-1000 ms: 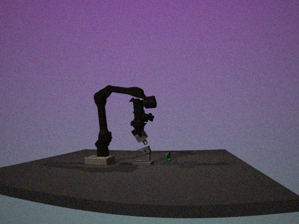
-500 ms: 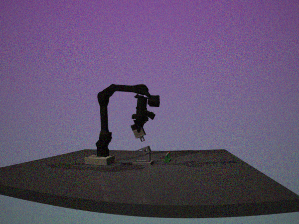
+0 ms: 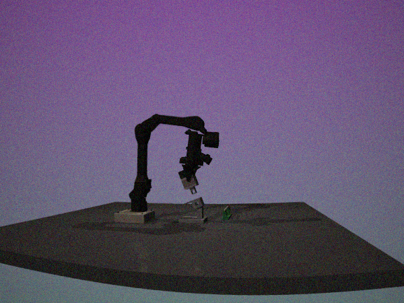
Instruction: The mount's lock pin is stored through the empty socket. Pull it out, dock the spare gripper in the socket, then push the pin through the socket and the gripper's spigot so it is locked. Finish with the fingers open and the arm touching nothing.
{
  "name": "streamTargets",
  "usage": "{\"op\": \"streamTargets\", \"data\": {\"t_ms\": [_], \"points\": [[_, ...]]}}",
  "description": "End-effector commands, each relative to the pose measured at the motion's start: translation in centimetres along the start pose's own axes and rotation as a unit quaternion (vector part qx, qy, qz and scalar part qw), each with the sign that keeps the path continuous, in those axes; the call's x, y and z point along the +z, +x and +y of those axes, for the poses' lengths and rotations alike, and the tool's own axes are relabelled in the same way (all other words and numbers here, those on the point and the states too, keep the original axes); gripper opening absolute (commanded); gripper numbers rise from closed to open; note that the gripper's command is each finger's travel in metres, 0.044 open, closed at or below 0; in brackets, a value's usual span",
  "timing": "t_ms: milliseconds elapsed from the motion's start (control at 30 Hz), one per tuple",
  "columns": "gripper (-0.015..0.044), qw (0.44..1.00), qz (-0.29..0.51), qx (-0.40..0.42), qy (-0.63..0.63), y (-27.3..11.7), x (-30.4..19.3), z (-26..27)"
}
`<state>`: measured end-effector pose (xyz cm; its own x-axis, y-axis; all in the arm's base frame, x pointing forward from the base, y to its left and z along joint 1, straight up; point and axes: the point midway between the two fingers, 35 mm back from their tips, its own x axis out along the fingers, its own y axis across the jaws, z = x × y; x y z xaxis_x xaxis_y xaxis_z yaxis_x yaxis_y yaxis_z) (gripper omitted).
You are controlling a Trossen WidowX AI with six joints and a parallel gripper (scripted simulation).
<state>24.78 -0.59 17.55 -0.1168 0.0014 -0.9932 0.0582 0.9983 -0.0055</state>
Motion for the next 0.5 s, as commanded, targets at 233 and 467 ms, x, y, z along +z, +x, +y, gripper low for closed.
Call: {"op": "streamTargets", "data": {"t_ms": [233, 467], "points": [[0.0000, 1.000, 0.002, 0.004, 0.003, 1.2, 0.6, 0.1], [0.0000, 1.000, 0.002, 0.004, 0.002, 2.0, 0.9, 0.1]]}}
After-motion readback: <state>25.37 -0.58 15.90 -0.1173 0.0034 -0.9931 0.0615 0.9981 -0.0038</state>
